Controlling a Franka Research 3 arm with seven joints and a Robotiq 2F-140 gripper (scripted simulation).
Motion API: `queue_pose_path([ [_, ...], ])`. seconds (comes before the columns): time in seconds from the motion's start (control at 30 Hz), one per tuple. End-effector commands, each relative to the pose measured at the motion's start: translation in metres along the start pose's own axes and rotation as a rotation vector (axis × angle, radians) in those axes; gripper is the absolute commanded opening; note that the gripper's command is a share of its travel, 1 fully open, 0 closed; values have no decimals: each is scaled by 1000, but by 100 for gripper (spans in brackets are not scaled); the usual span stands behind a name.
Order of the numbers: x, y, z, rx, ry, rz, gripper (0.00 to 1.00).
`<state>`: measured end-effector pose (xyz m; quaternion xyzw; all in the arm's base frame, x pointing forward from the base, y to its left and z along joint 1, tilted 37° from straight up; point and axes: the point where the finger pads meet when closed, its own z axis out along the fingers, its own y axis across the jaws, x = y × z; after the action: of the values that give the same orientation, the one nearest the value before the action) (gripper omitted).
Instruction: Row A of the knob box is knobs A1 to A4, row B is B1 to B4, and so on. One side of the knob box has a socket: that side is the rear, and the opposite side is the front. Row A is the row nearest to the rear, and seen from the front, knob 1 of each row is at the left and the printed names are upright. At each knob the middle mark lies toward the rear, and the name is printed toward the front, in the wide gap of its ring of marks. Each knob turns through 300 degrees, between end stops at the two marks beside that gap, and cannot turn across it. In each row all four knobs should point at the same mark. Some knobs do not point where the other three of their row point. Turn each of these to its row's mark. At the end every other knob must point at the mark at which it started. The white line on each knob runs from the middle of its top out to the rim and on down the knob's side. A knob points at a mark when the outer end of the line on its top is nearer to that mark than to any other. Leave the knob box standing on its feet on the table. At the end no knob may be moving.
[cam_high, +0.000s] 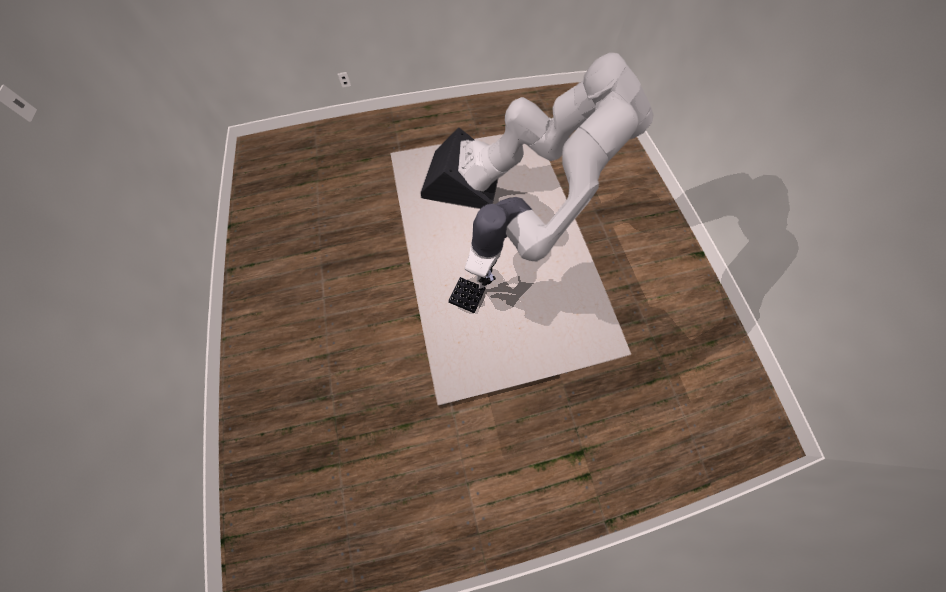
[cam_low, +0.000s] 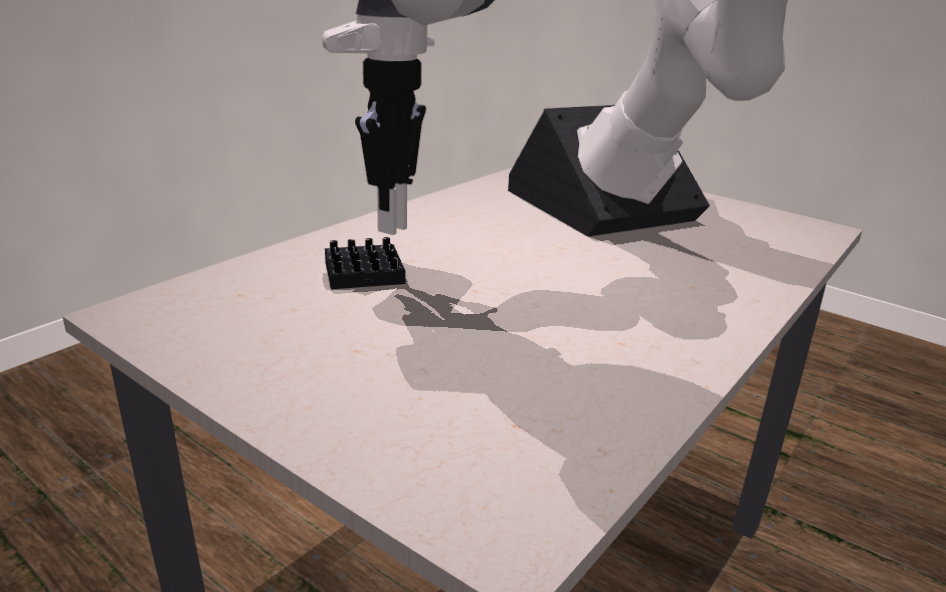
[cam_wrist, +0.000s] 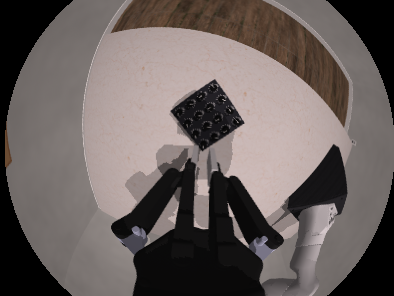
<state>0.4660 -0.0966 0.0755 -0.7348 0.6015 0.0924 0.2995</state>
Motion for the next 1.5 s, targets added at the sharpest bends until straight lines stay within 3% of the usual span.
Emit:
queue_pose_path([
  [0.0,-2,1,-1,6,-8,-156,12],
  [1.03,-2,2,-7,7,-6,-596,12],
  [1.47,-2,2,-7,7,-6,-603,12],
])
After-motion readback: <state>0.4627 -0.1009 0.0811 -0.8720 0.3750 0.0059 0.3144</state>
